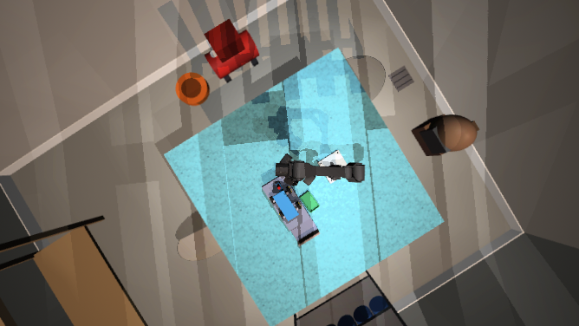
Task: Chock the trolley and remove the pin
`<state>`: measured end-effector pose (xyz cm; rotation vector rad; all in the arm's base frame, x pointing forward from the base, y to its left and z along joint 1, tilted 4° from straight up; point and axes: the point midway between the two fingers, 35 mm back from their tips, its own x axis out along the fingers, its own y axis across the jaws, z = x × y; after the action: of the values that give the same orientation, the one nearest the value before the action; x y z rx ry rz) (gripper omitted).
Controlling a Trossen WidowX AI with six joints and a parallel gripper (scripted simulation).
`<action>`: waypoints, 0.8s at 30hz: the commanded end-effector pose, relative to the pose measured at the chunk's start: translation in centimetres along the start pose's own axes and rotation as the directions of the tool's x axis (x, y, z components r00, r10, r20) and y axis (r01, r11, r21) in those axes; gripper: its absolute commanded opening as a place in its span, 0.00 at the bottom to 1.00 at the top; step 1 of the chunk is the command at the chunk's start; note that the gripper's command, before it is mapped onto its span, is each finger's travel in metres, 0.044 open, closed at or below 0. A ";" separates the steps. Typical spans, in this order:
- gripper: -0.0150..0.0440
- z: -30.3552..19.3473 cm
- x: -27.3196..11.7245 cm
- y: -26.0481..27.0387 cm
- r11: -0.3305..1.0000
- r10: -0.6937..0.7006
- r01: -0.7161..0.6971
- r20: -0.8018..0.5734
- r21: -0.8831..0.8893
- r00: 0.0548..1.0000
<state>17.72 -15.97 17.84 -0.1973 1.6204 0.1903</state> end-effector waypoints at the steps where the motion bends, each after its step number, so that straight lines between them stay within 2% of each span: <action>1: 0.25 0.1 0.0 0.0 0.992 0.004 -0.003 0.004 -0.127 1.000; 12: 0.25 0.1 0.0 0.0 0.874 0.006 -0.004 0.004 -0.487 1.000; 24: 0.25 0.1 0.0 0.0 0.605 0.010 -0.003 0.004 -0.796 1.000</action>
<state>17.73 -15.98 17.84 -0.8237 1.4580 0.8584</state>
